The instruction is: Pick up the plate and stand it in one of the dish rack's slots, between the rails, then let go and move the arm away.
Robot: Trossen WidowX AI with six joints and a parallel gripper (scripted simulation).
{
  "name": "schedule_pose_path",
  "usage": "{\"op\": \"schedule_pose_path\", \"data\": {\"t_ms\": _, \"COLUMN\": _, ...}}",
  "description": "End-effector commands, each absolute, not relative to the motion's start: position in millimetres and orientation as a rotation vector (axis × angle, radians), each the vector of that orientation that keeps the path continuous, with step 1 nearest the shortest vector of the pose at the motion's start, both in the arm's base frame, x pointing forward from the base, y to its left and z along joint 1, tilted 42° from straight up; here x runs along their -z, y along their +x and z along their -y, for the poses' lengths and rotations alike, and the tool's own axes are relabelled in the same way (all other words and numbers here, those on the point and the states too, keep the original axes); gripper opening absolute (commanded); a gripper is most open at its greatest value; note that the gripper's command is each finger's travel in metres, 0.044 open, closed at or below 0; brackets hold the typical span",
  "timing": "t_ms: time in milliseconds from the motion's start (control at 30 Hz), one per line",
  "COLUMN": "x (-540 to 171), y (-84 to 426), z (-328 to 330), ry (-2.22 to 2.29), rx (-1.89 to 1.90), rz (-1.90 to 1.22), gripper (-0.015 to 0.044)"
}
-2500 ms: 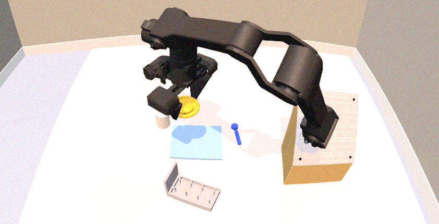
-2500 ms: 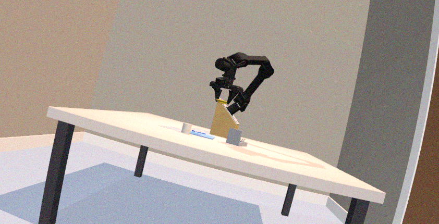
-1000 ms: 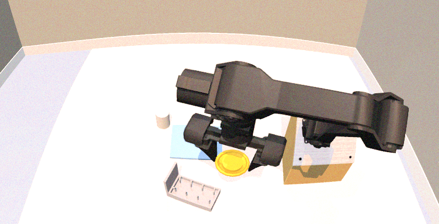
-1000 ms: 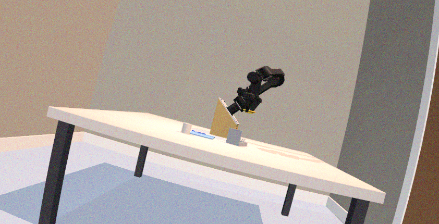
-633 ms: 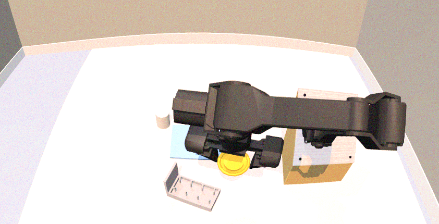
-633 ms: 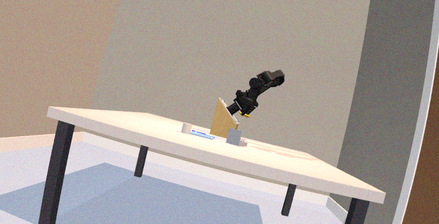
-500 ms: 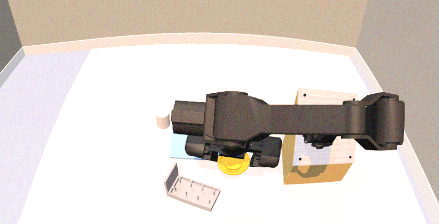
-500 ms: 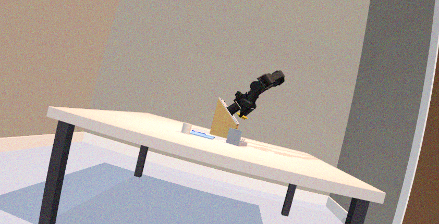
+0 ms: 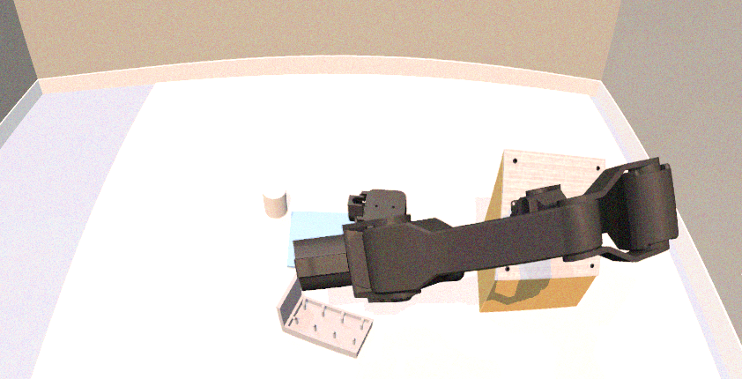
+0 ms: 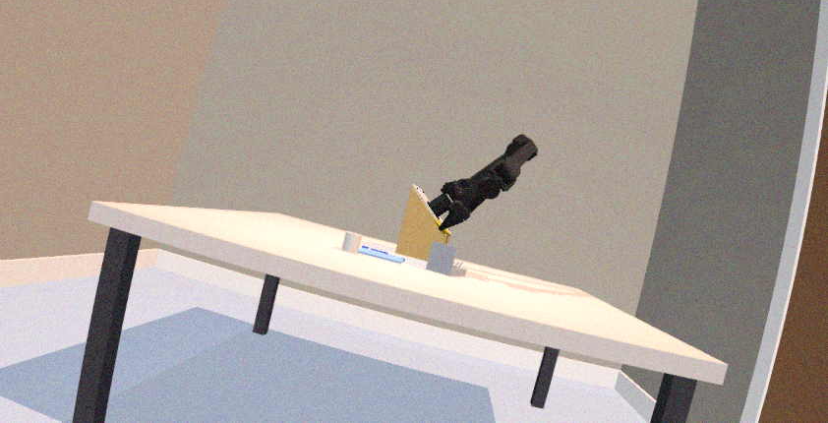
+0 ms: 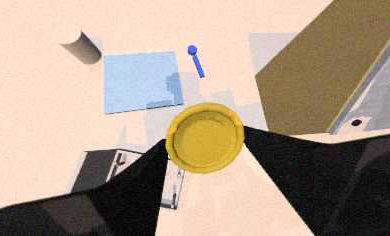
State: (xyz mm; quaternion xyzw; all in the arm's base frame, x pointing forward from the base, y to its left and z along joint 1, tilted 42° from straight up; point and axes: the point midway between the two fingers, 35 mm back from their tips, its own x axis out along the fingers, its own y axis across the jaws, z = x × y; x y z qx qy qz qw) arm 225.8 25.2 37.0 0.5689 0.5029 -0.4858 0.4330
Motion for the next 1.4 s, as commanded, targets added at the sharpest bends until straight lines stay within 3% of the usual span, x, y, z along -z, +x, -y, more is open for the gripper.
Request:
{"op": "schedule_pose_path", "data": {"t_ms": 0, "x": -25, "y": 227, "z": -26, "ry": 1.319, "rx": 1.205, "rz": -1.193, "gripper": 0.0}}
{"op": "schedule_pose_path", "data": {"t_ms": 1367, "x": -9, "y": 254, "z": -65, "ry": 0.762, "rx": 0.802, "rz": -0.494, "gripper": 0.0}}
